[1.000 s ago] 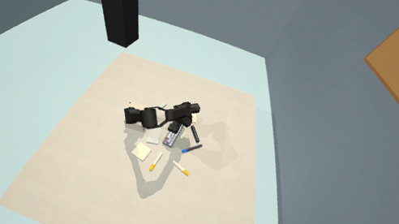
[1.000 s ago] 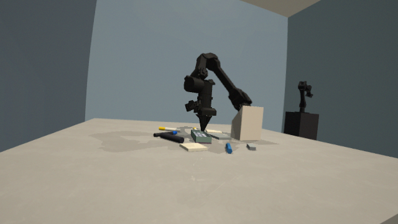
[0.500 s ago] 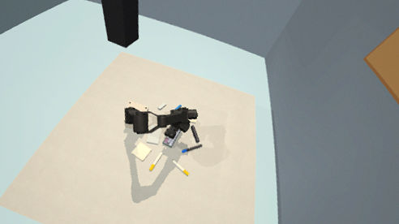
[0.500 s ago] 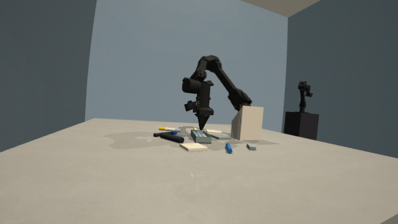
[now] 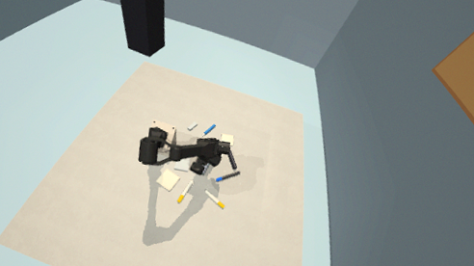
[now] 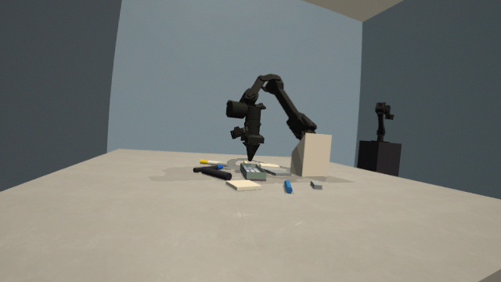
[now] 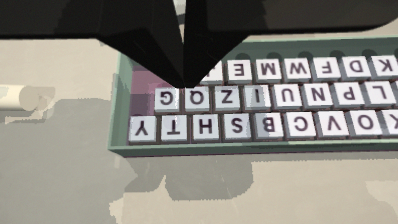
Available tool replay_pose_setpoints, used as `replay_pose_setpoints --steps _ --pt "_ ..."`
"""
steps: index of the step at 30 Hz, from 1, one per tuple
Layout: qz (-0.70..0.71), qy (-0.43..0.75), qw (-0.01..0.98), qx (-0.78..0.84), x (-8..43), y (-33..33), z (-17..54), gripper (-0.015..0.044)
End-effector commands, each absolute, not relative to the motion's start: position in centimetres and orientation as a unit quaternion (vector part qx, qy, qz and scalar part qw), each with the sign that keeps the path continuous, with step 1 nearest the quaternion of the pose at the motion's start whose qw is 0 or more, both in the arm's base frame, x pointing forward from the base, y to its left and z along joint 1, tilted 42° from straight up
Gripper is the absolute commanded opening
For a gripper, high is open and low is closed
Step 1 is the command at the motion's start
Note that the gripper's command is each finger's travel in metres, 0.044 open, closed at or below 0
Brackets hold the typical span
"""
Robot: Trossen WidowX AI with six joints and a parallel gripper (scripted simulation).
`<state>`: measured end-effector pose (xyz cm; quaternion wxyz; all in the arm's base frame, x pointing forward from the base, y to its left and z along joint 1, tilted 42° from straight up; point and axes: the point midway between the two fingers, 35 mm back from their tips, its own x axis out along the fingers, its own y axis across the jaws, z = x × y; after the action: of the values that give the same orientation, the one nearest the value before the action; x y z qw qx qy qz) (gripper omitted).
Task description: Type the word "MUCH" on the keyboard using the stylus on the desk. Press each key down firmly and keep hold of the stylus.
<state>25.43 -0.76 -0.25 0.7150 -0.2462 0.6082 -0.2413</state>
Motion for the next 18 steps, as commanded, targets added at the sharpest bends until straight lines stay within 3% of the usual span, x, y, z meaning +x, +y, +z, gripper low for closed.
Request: replay_pose_setpoints --steps 1,18 --pt "-0.242 0.607 0.715 -0.250 25.3 -1.2 0.1 0.0000" --pt "-0.241 0.608 0.714 -0.249 22.5 0.5 -1.9 0.0000"
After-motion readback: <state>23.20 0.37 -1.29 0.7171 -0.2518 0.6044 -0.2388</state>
